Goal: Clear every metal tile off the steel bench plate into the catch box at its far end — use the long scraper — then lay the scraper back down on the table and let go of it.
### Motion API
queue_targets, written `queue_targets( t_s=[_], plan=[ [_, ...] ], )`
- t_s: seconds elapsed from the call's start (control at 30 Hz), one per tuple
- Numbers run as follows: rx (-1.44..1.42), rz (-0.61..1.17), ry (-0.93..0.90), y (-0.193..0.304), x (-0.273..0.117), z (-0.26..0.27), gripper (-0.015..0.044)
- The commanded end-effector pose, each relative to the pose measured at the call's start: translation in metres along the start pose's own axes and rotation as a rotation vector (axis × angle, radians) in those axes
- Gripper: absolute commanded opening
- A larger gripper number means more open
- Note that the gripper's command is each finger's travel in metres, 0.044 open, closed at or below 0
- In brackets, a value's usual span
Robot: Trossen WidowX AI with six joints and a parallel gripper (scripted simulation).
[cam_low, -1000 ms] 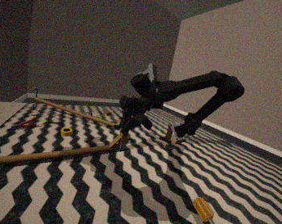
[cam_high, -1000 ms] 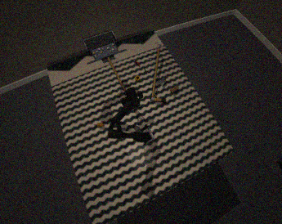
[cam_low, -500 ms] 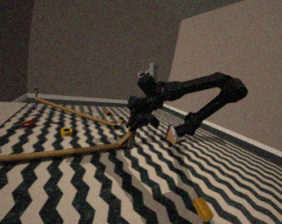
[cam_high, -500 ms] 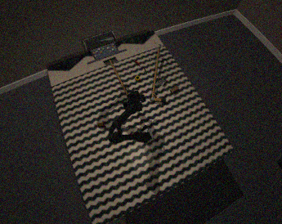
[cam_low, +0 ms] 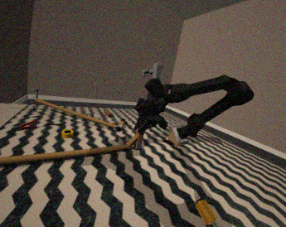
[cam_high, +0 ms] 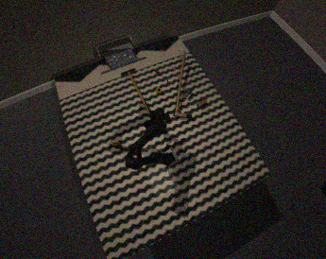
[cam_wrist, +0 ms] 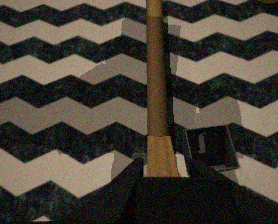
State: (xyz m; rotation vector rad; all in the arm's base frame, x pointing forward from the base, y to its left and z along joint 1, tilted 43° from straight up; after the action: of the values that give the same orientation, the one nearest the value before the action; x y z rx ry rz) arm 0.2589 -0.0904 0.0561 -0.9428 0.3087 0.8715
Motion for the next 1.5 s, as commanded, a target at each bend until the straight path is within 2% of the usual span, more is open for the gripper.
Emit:
queue_targets(
  t_s=[0.0,0.8,1.47],
  plan=[
    [-0.003,-0.009,0.001,0.001,-0.004,-0.002,0.0000],
    [0.008,0.002,0.013,0.002,-0.003,-0.021,0.0000],
    [0.008,0.004,0.017,-0.022,0.012,-0.031,0.0000]
  ],
)
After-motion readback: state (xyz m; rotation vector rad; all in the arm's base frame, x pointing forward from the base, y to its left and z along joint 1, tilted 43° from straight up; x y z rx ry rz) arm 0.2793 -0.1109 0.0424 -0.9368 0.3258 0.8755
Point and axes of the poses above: the point midway between the two fingers, 35 mm back from their tips, its own x axis out along the fingers, its own z axis across the jaws, y = z × x, the point moved 4 cm from there along -x, back along the fingers, and after that the axes turned 12 degrees about -x, right-handed, at the moved point
